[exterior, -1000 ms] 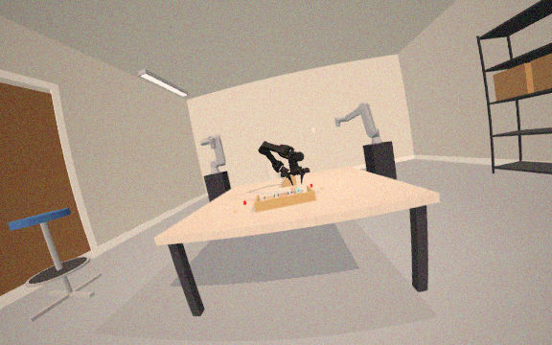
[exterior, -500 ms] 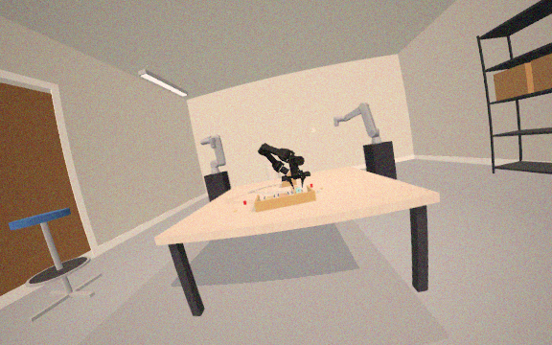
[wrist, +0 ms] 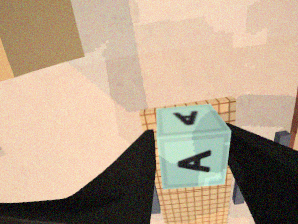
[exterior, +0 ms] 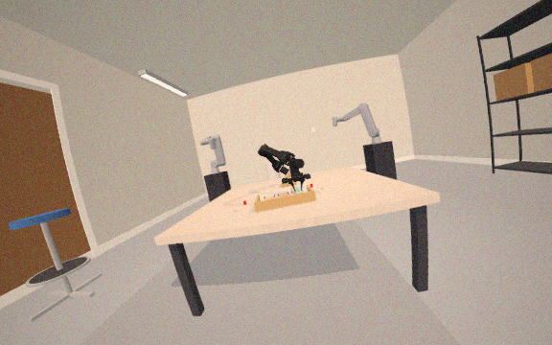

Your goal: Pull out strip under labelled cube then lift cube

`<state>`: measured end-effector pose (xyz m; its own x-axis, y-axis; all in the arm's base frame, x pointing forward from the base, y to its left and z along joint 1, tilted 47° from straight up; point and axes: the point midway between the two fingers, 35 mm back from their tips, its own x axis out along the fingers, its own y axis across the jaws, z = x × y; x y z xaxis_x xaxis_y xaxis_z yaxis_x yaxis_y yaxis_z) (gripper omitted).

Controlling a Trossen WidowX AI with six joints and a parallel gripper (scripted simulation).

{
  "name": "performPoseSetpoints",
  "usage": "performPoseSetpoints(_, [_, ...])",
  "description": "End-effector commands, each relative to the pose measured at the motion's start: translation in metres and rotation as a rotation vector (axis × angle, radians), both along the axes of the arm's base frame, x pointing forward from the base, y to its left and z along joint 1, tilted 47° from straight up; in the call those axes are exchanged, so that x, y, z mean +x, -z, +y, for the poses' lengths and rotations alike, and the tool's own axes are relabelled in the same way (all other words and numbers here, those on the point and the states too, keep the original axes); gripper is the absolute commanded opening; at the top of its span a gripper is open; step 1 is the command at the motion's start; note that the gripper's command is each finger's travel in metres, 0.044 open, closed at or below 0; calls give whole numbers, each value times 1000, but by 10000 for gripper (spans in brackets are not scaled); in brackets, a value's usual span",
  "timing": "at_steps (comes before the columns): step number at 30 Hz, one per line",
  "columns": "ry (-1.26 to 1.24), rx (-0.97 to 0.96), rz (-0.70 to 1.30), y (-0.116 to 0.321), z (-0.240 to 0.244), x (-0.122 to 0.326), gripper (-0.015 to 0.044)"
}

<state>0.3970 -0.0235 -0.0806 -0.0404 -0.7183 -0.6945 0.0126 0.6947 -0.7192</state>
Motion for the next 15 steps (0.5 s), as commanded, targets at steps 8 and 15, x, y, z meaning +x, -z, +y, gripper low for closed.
performPoseSetpoints(8, [0,0,-1,0,1,0,46])
performPoseSetpoints(15, [-3,1,1,-14,13,-20,0])
